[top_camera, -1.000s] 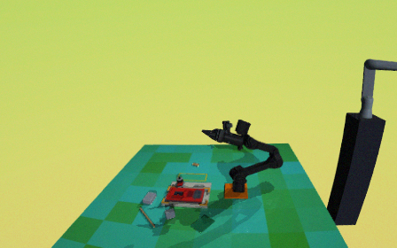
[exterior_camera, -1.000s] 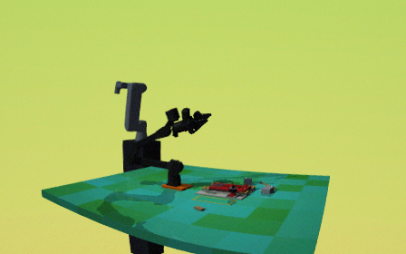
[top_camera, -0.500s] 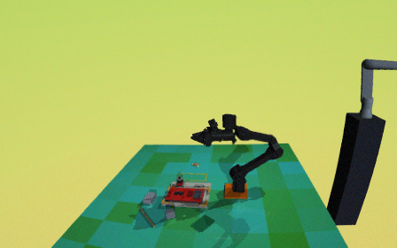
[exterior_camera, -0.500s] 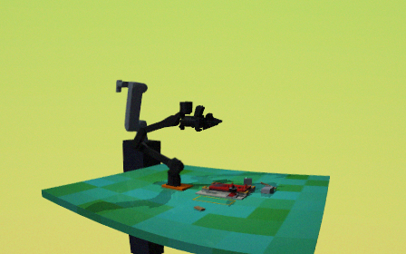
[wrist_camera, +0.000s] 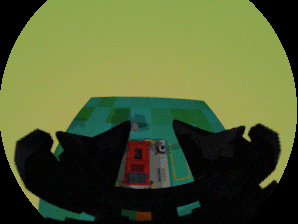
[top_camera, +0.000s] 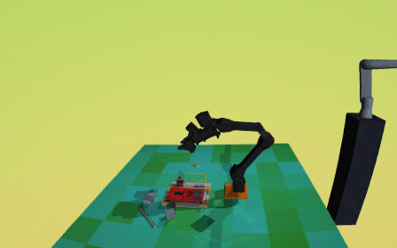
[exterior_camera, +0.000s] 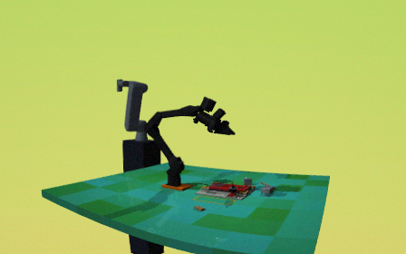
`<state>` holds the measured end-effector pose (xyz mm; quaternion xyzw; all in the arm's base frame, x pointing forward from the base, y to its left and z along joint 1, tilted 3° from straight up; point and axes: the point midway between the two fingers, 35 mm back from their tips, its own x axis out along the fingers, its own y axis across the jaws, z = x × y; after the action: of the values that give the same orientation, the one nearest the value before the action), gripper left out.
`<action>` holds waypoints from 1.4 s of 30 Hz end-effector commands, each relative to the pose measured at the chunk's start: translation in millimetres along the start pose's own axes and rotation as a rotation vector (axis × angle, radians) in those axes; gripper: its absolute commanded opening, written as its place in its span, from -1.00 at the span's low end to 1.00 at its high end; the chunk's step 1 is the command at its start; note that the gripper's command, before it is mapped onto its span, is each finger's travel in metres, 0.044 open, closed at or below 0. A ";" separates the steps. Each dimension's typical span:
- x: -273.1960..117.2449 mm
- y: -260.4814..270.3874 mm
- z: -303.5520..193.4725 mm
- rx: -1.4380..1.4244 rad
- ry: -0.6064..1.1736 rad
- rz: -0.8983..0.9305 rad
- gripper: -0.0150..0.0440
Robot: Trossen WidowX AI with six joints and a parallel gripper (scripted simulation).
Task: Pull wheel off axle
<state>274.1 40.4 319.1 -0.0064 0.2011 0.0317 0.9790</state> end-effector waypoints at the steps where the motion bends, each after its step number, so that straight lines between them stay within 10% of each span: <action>1: 20.8 -3.5 -6.0 -0.032 0.114 -0.010 0.53; 32: 148.6 -63.6 -118.9 0.021 1.102 0.030 0.53; 42: 141.1 -70.1 -126.7 0.027 1.123 0.032 0.53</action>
<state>363.3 -21.5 147.5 -0.0081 0.6905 0.0343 0.7225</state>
